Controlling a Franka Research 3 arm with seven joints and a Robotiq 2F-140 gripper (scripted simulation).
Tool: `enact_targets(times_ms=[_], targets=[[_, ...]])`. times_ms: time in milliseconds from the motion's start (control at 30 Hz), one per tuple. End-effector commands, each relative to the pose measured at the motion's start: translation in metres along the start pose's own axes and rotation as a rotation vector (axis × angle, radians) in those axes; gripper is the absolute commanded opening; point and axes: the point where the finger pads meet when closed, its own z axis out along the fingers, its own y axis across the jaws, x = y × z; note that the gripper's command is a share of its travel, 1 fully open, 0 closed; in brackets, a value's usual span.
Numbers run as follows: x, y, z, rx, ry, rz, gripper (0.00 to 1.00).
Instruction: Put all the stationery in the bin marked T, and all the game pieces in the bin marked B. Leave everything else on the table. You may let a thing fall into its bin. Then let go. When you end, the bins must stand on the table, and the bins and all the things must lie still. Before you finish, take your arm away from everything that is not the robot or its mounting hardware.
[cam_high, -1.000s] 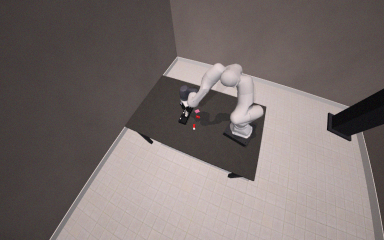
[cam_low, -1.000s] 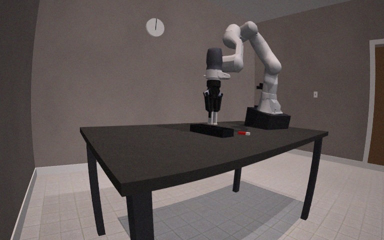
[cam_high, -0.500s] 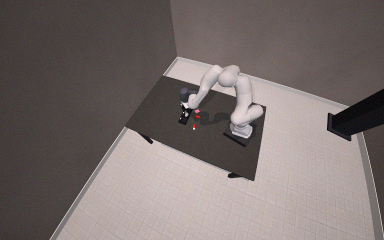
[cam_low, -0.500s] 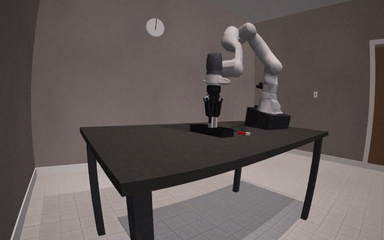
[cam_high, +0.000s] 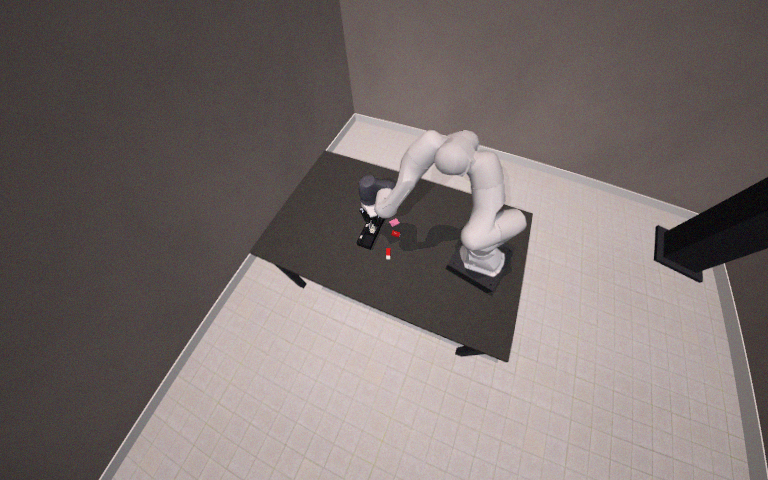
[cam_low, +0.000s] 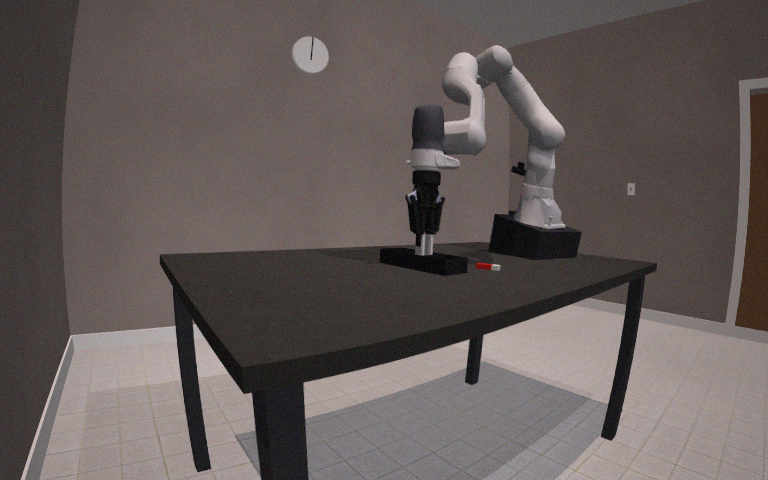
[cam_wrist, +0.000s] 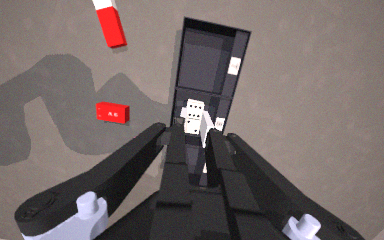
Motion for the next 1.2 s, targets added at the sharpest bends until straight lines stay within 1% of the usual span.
enact_targets(times_ms=[0,33,67,633,1100,1167], targets=[[0.000,0.002,0.000,-0.004,0.001,0.008,0.13],[0.000,0.002,0.000,-0.004,0.001,0.008,0.13],[0.000,0.002,0.000,-0.004,0.001,0.008,0.19],[0.000,0.002,0.000,-0.004,0.001,0.008,0.19],[0.000,0.002,-0.019,-0.004,0.001,0.008,0.19],[0.000,0.002,-0.019,-0.004,0.001,0.008,0.19]])
